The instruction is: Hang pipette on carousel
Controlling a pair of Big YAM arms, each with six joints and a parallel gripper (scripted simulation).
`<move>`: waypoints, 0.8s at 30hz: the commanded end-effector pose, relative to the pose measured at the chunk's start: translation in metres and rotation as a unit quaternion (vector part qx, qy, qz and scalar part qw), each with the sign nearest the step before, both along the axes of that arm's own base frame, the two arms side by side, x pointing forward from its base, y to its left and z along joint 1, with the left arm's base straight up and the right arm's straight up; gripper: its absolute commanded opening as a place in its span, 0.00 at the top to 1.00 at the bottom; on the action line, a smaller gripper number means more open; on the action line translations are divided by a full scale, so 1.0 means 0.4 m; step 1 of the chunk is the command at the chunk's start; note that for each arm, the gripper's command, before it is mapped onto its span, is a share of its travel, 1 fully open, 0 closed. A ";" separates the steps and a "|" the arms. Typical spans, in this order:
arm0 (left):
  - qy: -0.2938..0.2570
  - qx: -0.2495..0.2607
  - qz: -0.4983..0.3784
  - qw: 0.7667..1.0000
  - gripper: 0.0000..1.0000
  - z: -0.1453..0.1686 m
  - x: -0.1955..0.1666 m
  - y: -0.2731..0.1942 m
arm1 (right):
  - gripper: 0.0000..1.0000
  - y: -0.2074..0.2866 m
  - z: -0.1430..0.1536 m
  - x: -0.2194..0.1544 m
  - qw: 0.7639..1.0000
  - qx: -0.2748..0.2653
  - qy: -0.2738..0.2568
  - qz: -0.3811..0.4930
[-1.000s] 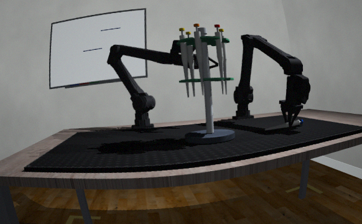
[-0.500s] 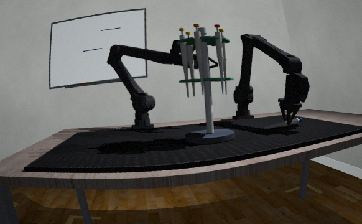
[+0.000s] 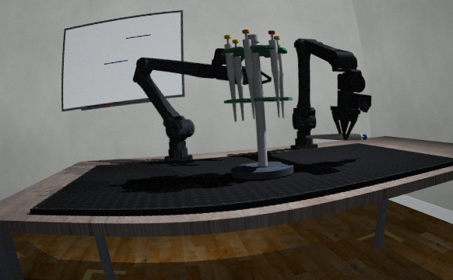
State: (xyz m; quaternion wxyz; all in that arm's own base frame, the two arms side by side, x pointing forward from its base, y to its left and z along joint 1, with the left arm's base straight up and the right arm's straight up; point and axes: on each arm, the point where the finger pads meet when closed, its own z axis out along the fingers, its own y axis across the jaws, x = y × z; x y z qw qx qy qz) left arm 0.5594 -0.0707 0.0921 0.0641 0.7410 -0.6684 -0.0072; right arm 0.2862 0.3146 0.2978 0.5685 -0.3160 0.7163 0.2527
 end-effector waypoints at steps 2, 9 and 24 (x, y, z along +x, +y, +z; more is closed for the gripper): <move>-0.124 -0.042 -0.064 0.989 0.86 0.102 0.084 -0.016 | 0.00 -0.027 0.197 0.036 0.998 0.037 -0.038 -0.021; -0.233 -0.082 -0.120 0.961 0.86 0.138 0.173 -0.026 | 0.00 -0.064 0.239 0.030 0.998 0.037 -0.039 -0.032; -0.433 -0.110 -0.242 0.861 0.86 0.265 0.298 -0.042 | 0.00 -0.139 0.311 0.010 0.997 0.036 -0.039 -0.052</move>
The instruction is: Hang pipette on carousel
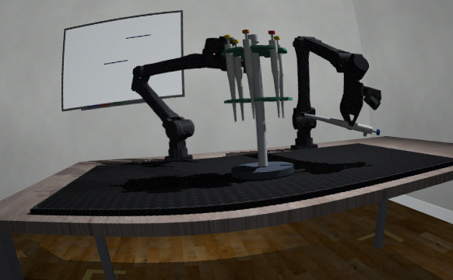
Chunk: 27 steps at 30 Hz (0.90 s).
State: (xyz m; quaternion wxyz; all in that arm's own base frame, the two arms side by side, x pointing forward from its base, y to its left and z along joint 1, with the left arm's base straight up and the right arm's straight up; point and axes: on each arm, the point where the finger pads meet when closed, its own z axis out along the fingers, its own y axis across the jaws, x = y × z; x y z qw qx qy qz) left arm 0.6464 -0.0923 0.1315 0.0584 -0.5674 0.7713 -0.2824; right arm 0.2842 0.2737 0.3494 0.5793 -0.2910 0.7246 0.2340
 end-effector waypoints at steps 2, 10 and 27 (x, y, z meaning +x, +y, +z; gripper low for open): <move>-0.187 -0.006 -0.076 0.979 0.86 0.191 0.093 0.011 | 0.00 -0.049 0.193 0.011 0.999 0.032 -0.038 -0.022; -0.295 0.000 -0.130 0.947 0.86 0.272 0.119 0.010 | 0.00 -0.085 0.223 -0.004 0.998 0.032 -0.038 -0.031; -0.534 0.037 -0.273 0.800 0.86 0.459 0.082 -0.047 | 0.00 -0.179 0.291 -0.053 0.997 0.030 -0.038 -0.055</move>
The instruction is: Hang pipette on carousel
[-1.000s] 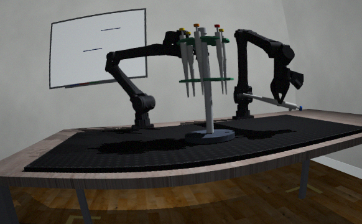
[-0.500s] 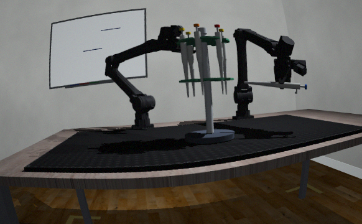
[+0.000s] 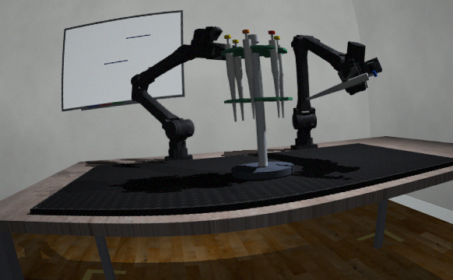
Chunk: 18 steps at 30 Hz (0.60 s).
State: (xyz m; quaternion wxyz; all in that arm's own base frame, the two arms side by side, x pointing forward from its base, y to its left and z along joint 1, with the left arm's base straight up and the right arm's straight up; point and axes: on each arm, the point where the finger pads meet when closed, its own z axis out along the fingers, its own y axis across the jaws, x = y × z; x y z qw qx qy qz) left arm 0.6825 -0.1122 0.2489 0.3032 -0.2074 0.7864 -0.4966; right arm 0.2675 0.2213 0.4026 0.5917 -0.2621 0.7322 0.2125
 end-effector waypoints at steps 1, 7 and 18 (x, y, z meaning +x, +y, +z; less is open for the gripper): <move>-0.169 0.027 -0.051 0.984 0.86 0.175 -0.017 -0.003 | 0.00 -0.054 0.163 -0.015 0.999 0.026 -0.035 -0.018; -0.274 0.045 -0.118 0.953 0.86 0.224 -0.081 -0.066 | 0.00 -0.092 0.186 -0.040 0.999 0.026 -0.035 -0.027; -0.401 0.057 -0.227 0.885 0.86 0.246 -0.225 -0.166 | 0.00 -0.123 0.270 -0.066 0.995 0.056 -0.077 -0.032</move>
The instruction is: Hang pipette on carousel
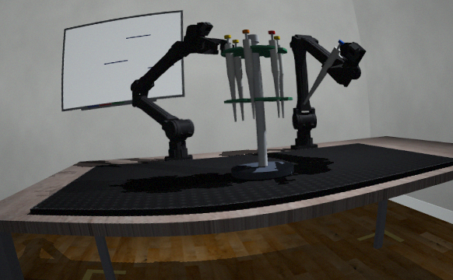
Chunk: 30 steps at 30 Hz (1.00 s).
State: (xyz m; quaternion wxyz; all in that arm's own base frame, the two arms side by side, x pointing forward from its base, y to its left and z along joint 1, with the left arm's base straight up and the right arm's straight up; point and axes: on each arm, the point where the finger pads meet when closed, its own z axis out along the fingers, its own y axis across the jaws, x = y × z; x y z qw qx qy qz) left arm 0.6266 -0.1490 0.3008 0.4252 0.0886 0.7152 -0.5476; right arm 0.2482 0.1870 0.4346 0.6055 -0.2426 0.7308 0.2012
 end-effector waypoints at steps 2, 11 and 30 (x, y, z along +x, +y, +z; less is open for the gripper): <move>-0.167 0.017 -0.089 0.982 0.86 0.117 -0.122 -0.094 | 0.00 -0.042 0.210 -0.025 0.995 0.053 -0.079 -0.007; -0.272 0.038 -0.179 0.945 0.86 0.108 -0.257 -0.150 | 0.00 -0.049 0.219 -0.044 0.996 0.053 -0.077 0.003; -0.399 0.045 -0.346 0.848 0.86 0.045 -0.437 -0.325 | 0.00 -0.055 0.142 -0.048 1.000 0.015 -0.025 0.000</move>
